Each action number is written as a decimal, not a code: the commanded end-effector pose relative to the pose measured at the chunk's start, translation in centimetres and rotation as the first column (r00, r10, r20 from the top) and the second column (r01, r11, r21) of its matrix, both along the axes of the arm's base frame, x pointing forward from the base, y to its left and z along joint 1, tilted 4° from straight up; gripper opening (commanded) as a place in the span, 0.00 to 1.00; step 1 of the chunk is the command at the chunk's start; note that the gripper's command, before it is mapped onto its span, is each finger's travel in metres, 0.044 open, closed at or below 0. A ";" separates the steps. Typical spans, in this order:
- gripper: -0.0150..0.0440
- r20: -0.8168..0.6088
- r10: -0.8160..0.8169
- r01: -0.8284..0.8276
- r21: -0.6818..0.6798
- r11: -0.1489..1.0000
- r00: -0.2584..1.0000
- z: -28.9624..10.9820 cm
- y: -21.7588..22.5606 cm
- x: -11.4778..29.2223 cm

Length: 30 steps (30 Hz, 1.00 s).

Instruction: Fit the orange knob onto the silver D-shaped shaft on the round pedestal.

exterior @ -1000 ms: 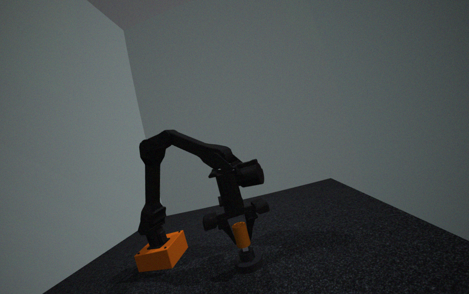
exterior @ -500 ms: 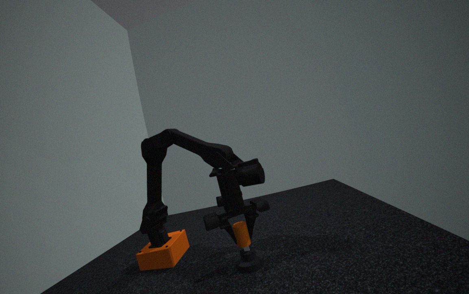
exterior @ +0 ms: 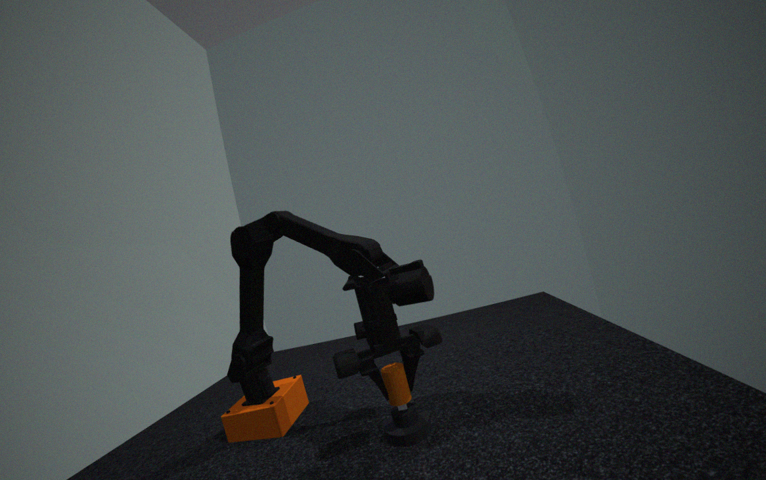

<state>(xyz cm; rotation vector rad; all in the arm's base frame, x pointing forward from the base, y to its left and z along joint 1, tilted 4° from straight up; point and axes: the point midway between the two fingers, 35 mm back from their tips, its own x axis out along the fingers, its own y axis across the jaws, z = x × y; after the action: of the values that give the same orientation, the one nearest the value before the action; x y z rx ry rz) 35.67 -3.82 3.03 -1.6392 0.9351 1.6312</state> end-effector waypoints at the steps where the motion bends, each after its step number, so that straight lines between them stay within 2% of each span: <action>1: 0.25 0.003 0.007 -0.007 -0.004 1.000 1.000 0.0 -0.1 0.0; 16: 0.25 0.003 0.007 -0.007 -0.004 1.000 1.000 0.4 0.0 -0.4; 23: 0.25 -0.007 0.204 -0.204 0.001 0.979 0.979 0.6 0.0 -0.3; 30: 0.25 -0.008 0.214 -0.214 0.001 0.977 0.977 0.4 0.0 -0.1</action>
<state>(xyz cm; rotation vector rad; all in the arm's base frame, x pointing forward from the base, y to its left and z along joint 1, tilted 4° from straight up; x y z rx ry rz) 35.29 -3.75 3.36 -1.7668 0.7961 1.7714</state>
